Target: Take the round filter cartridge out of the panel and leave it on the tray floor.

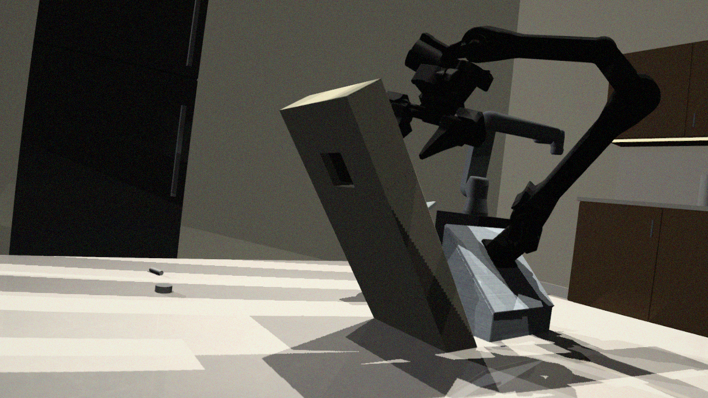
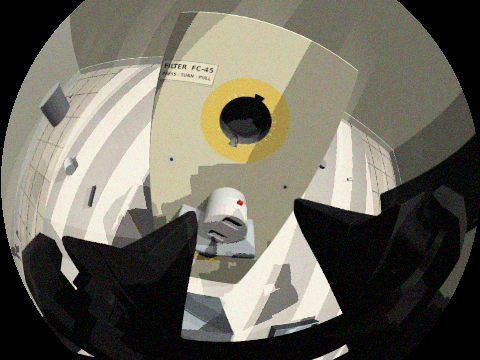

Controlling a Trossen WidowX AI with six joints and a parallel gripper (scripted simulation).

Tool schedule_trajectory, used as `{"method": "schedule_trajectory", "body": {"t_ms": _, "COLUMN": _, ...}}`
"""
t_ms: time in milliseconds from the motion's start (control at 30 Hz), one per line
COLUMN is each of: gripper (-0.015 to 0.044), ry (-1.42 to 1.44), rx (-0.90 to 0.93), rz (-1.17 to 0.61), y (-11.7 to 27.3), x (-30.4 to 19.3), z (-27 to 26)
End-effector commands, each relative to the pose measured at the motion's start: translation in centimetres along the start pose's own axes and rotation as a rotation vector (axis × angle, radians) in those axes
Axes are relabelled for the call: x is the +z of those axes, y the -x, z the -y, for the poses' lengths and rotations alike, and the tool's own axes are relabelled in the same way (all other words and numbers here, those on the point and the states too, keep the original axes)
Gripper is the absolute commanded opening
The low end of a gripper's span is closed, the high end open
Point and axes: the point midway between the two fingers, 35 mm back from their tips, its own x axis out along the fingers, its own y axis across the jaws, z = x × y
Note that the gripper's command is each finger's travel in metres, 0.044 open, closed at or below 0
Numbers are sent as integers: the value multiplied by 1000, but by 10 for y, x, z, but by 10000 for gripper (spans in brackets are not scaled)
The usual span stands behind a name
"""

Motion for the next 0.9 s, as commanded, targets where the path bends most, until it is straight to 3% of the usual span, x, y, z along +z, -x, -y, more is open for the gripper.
{"method": "schedule_trajectory", "body": {"t_ms": 0, "gripper": 305, "ry": -364, "rx": 40, "rz": -126, "y": -16, "x": -30, "z": -13}}
{"method": "schedule_trajectory", "body": {"t_ms": 867, "gripper": 305, "ry": -364, "rx": 38, "rz": -127, "y": -48, "x": -33, "z": -14}}
